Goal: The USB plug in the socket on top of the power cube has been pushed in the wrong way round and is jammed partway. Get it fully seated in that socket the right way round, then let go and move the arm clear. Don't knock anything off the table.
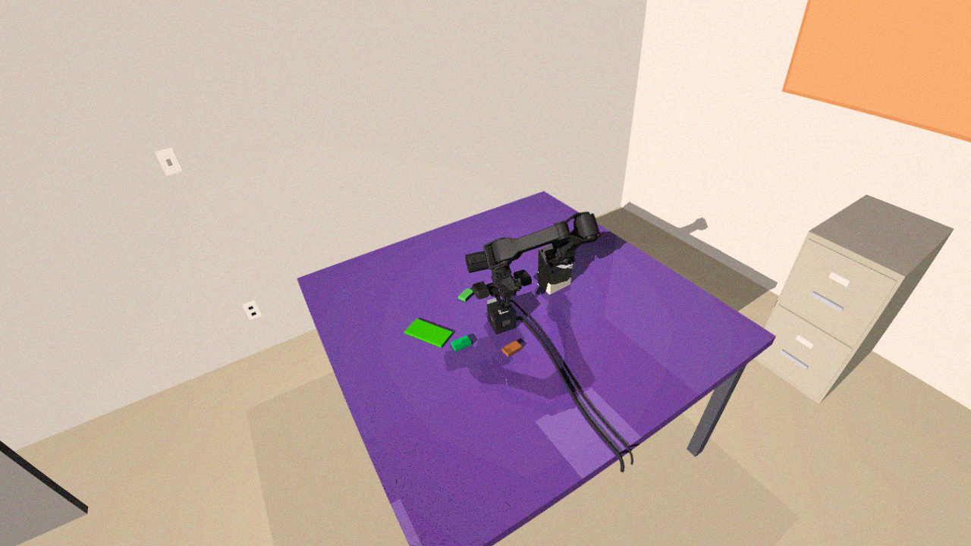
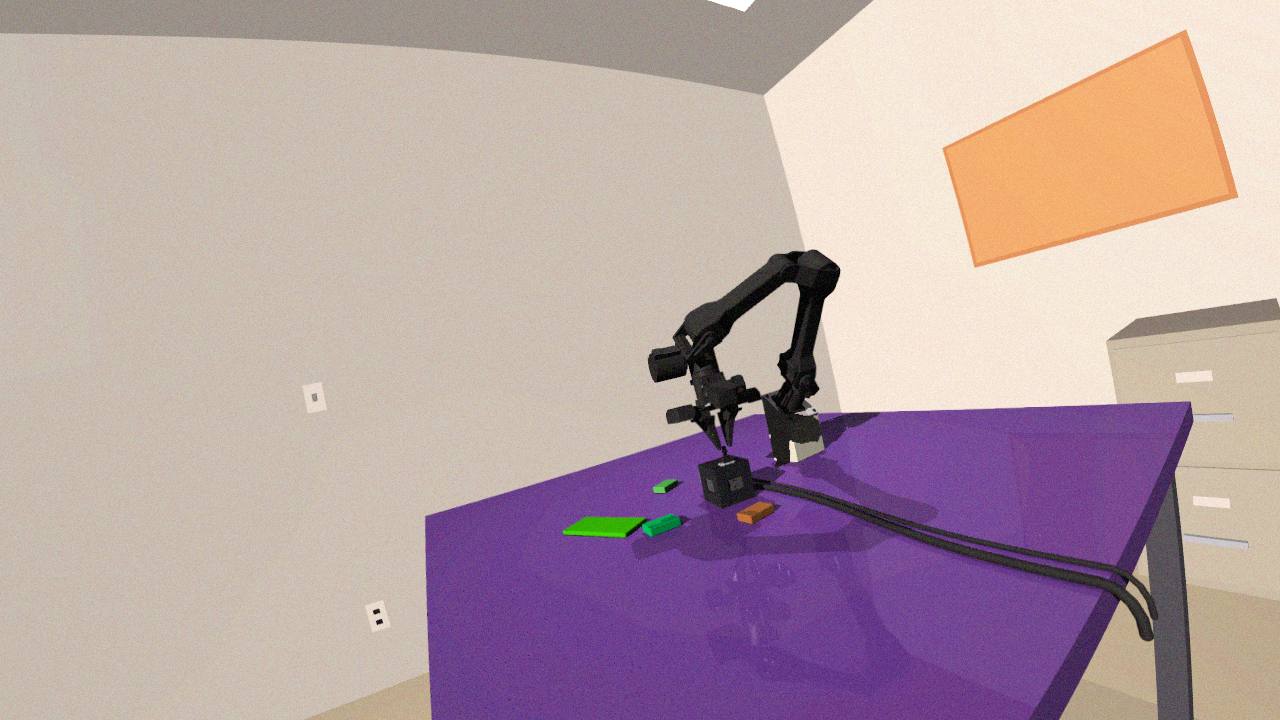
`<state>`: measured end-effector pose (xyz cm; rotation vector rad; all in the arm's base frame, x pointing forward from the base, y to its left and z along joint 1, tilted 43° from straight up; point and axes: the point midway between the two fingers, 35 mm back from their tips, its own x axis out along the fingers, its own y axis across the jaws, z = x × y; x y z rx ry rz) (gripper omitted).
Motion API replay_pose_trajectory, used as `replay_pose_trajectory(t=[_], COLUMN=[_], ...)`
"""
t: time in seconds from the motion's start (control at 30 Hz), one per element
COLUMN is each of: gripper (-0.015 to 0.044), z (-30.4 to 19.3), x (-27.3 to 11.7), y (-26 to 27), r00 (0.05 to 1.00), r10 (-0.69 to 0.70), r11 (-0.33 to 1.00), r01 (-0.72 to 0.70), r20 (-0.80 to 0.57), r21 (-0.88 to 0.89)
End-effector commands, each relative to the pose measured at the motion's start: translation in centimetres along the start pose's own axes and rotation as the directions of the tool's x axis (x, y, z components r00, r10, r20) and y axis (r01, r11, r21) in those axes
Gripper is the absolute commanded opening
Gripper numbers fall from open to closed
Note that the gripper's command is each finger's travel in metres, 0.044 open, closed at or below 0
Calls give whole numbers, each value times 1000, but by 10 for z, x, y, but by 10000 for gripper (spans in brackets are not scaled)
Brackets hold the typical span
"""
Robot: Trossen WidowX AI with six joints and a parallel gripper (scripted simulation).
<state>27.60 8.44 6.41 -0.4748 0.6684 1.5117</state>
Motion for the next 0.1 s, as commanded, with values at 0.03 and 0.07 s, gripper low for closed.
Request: replay_pose_trajectory(t=[0.03, 0.07], gripper=[95, 95], z=[0, 0], x=[-6, -7], y=[-1, -1], r00=[1000, 1000], r10=[-6, -6], r11=[1000, 1000], r01=[6, 6], r20=[-3, -3], r21=[-5, -5])
